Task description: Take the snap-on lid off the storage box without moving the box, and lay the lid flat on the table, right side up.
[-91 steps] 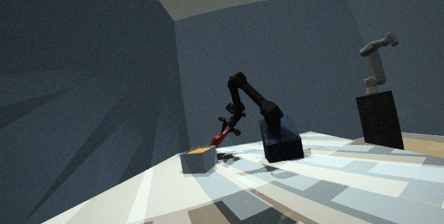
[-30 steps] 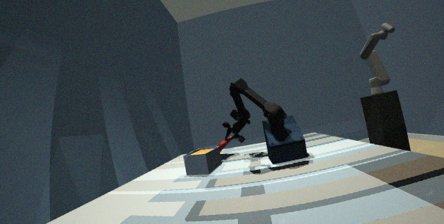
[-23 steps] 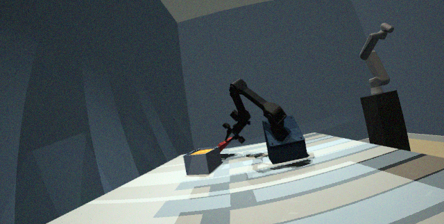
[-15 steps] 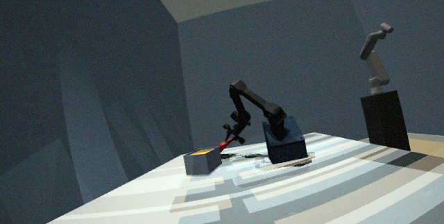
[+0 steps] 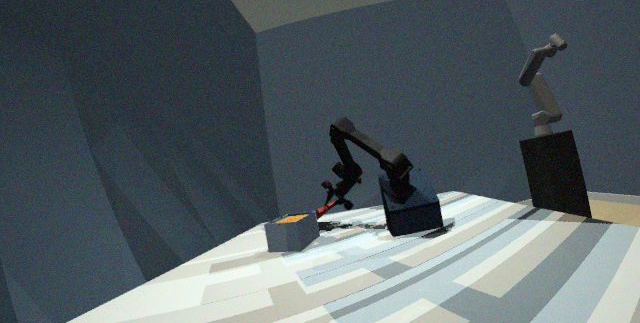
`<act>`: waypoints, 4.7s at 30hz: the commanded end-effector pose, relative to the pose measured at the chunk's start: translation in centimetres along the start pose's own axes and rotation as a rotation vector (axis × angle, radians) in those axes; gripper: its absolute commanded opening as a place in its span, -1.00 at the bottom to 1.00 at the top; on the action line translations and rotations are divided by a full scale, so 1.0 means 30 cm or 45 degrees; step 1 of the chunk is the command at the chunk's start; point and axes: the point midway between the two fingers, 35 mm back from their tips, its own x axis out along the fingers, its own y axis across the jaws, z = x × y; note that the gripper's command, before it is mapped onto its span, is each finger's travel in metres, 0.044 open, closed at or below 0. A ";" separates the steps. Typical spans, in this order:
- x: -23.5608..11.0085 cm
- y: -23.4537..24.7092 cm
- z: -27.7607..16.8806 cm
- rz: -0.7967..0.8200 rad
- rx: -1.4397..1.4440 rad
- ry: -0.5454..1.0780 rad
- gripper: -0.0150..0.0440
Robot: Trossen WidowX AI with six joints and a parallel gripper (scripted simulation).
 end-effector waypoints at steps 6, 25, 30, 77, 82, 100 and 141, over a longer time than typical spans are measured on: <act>0.033 -0.053 -0.012 -0.036 0.007 0.007 -0.49; 0.064 -0.093 -0.014 -0.036 0.008 0.008 -0.49; 0.073 -0.104 -0.014 -0.036 0.008 0.008 -0.49; -0.120 -0.215 -0.004 -0.039 0.008 0.002 1.00; -0.131 -0.198 0.003 -0.039 0.007 0.001 1.00; -0.234 -0.134 0.008 -0.041 0.006 -0.002 1.00; -0.351 -0.063 0.013 -0.042 0.005 -0.005 1.00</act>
